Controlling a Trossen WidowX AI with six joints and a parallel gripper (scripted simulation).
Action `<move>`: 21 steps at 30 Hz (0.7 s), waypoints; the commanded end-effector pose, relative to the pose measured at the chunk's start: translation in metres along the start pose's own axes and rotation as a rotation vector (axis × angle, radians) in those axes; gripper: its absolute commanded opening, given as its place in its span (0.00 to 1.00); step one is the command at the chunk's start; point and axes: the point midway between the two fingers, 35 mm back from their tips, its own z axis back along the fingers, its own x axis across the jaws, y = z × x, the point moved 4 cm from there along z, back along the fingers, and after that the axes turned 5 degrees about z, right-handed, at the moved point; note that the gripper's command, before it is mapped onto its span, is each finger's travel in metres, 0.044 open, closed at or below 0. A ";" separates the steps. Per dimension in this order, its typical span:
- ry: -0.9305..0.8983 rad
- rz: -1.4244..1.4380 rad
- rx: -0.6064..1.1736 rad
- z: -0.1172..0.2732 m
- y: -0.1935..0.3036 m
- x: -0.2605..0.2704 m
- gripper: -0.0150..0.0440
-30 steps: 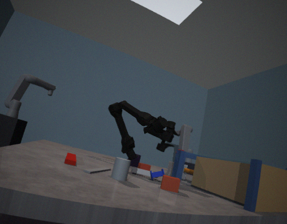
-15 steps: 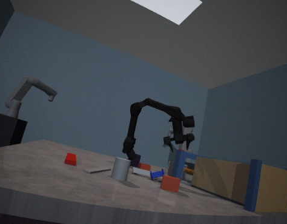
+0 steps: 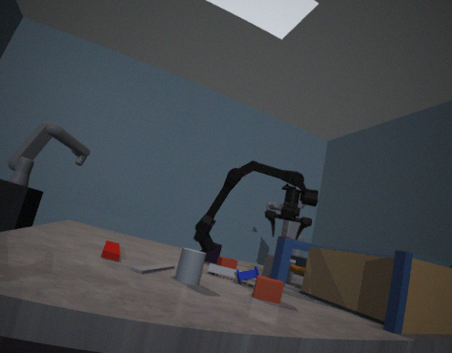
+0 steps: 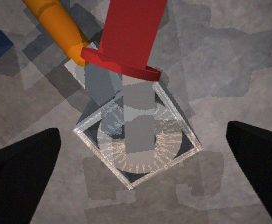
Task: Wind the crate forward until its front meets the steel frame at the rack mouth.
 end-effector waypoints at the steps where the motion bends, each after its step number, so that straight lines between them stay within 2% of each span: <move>1: 0.010 -0.010 -0.017 -0.001 -0.001 0.001 1.00; 4: 0.010 -0.010 -0.017 -0.006 -0.001 0.002 1.00; 8: 0.010 -0.010 -0.018 -0.035 -0.002 0.001 1.00; 21: 0.010 -0.009 -0.018 -0.057 -0.002 0.001 1.00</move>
